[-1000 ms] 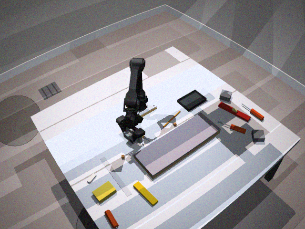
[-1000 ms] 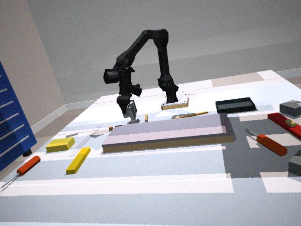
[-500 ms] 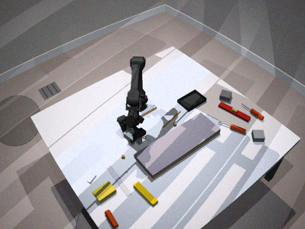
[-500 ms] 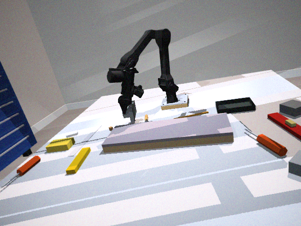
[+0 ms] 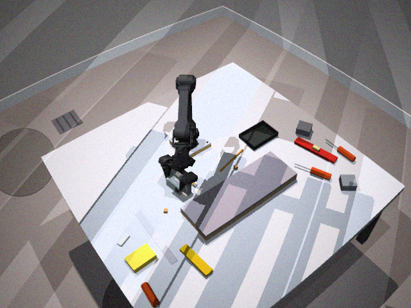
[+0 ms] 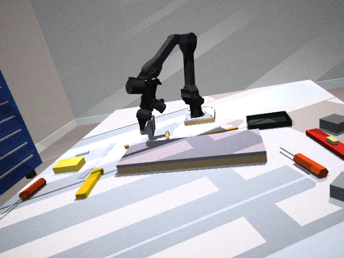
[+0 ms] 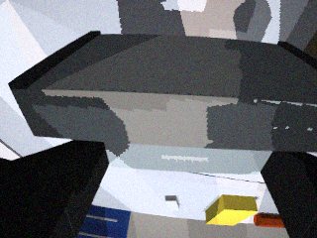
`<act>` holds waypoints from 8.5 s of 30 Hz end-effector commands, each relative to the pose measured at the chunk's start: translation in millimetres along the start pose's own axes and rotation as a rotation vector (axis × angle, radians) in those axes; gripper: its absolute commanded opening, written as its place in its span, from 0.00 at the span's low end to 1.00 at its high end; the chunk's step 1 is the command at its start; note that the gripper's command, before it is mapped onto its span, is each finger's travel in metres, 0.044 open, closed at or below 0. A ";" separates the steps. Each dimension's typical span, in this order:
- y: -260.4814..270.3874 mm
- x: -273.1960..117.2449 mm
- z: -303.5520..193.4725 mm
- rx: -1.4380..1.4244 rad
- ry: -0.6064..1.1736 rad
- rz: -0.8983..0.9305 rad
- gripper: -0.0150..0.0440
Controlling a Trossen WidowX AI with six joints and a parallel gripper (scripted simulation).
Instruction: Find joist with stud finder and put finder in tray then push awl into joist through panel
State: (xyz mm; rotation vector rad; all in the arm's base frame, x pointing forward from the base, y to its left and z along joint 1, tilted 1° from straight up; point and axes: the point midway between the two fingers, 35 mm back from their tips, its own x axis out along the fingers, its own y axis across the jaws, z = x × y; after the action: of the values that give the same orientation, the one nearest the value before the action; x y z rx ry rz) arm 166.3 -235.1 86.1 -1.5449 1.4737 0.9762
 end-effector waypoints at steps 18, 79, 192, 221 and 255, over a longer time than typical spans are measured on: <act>-0.1 -1.0 2.1 0.005 0.137 0.000 0.25; -1.0 2.9 11.4 0.006 0.491 0.000 0.25; 4.6 27.6 27.5 0.000 0.716 -0.003 0.90; 4.7 28.2 30.5 0.000 0.715 -0.003 0.90; 4.7 28.2 30.5 0.000 0.715 -0.003 0.90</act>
State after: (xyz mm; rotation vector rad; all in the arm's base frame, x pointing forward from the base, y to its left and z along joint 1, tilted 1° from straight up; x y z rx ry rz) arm 161.6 -220.4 50.5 -2.0065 1.9465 0.4013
